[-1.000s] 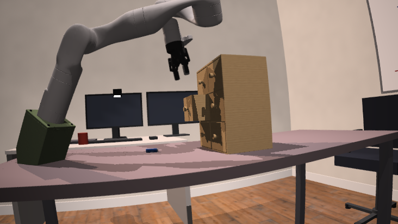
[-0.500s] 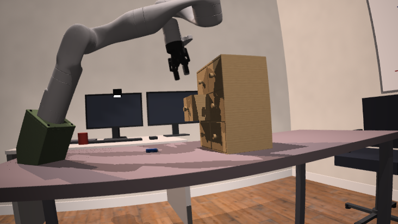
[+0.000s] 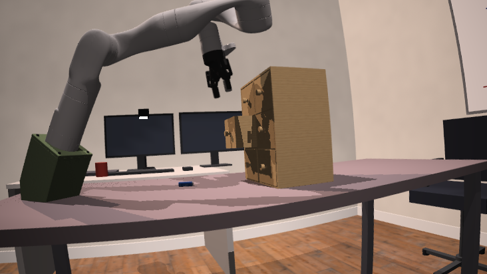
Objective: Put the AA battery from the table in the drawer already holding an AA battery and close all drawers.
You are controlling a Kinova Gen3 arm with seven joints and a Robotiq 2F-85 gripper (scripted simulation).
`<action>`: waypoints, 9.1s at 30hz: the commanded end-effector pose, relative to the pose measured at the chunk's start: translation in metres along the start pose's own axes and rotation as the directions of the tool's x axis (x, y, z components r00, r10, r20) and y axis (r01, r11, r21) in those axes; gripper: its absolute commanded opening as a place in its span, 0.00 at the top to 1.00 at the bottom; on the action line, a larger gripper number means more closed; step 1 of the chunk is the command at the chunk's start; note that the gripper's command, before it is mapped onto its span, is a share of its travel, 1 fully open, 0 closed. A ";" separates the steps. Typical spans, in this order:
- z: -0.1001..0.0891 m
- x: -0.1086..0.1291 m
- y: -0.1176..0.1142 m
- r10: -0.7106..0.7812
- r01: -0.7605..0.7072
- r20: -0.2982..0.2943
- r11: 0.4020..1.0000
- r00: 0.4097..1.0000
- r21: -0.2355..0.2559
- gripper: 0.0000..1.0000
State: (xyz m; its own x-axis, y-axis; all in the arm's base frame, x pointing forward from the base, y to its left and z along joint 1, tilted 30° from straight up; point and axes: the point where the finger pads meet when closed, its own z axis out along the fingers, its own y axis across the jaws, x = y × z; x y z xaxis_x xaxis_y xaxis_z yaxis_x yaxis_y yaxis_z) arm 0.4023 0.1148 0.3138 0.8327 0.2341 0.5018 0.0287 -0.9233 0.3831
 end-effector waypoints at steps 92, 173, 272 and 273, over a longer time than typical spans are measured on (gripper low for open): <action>-0.114 -0.078 -0.017 0.188 -0.194 0.178 0.981 0.966 0.017 0.00; 0.050 -0.121 -0.050 -0.877 0.875 -0.079 0.479 0.474 -0.063 0.00; 0.179 -0.155 -0.075 -0.557 0.558 0.022 -0.830 -0.830 0.002 0.00; 0.179 -0.155 -0.075 -0.544 0.544 0.001 -0.839 -0.839 0.010 0.00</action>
State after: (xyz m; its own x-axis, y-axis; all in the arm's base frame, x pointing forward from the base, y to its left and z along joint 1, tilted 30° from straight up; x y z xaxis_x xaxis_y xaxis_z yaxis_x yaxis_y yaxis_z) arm 0.3732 0.0775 0.0816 -0.5210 0.4108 -0.7482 0.5408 0.8370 0.0830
